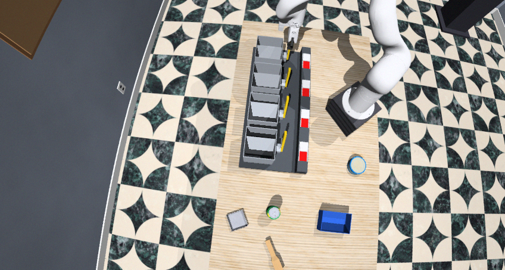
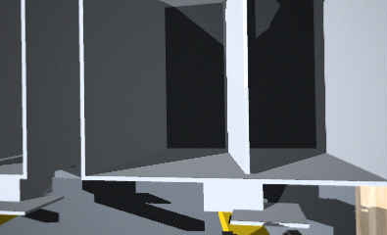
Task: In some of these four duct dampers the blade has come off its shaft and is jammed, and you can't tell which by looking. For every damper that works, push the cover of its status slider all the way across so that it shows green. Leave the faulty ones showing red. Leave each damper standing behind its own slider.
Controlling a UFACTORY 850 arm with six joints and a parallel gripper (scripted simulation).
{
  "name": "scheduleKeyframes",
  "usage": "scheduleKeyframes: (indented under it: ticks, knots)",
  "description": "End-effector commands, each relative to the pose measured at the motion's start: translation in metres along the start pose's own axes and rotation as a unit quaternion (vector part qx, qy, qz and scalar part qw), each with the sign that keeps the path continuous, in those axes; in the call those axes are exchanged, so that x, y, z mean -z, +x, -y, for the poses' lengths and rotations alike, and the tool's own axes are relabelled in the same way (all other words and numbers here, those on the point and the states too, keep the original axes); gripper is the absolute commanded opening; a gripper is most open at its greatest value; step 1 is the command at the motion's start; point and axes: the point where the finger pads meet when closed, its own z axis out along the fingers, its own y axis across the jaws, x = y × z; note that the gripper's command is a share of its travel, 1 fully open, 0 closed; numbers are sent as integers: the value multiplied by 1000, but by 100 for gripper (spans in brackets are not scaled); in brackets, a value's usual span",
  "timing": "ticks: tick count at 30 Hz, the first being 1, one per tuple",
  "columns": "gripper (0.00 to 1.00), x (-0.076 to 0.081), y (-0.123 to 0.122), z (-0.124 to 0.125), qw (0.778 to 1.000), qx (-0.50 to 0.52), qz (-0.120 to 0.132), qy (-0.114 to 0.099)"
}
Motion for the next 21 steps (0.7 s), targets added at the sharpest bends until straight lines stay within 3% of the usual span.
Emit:
scheduleKeyframes:
  ticks: [1,21]
  knots:
    - [19,1,1,-2,1000,0,-1,9]
    - [19,-1,1,-16,997,0,-1,78]
